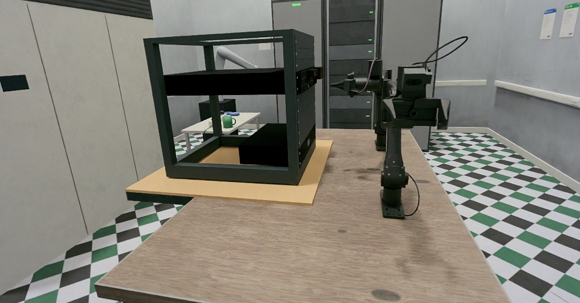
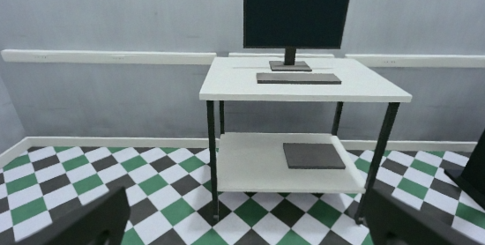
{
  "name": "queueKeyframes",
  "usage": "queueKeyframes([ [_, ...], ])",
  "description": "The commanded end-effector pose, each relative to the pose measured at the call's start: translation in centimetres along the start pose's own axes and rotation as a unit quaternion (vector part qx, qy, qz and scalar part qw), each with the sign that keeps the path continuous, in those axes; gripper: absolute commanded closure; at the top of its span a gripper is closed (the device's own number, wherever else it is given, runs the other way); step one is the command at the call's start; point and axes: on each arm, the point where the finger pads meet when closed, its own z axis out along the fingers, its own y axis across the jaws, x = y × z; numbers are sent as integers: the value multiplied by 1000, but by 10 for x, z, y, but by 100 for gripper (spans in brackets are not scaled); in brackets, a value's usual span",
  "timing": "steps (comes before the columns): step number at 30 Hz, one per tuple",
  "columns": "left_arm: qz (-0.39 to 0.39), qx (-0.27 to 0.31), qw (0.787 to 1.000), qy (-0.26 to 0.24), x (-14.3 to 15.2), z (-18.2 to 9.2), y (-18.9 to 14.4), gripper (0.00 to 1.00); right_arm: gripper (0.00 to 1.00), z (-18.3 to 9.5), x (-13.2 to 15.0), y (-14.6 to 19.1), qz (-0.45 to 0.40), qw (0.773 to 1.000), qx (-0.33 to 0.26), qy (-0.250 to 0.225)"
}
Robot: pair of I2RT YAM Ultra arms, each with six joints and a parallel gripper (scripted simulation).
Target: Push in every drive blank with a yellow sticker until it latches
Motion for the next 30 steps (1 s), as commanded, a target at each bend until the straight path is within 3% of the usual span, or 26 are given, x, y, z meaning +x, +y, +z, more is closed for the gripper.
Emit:
queueKeyframes([
  [1,3,0,1000,-10,-12,-2,2,0,100,-5,14,-22,35,999,7,2],
  [18,3,0,1000,-10,-12,-2,2,0,100,-5,14,-22,35,999,7,2],
  [19,3,0,1000,-10,-12,-2,2,0,0,-5,14,-22,35,999,7,2],
  [30,3,0,1000,-10,-12,-2,2,0,0,-5,14,-22,35,999,7,2],
])
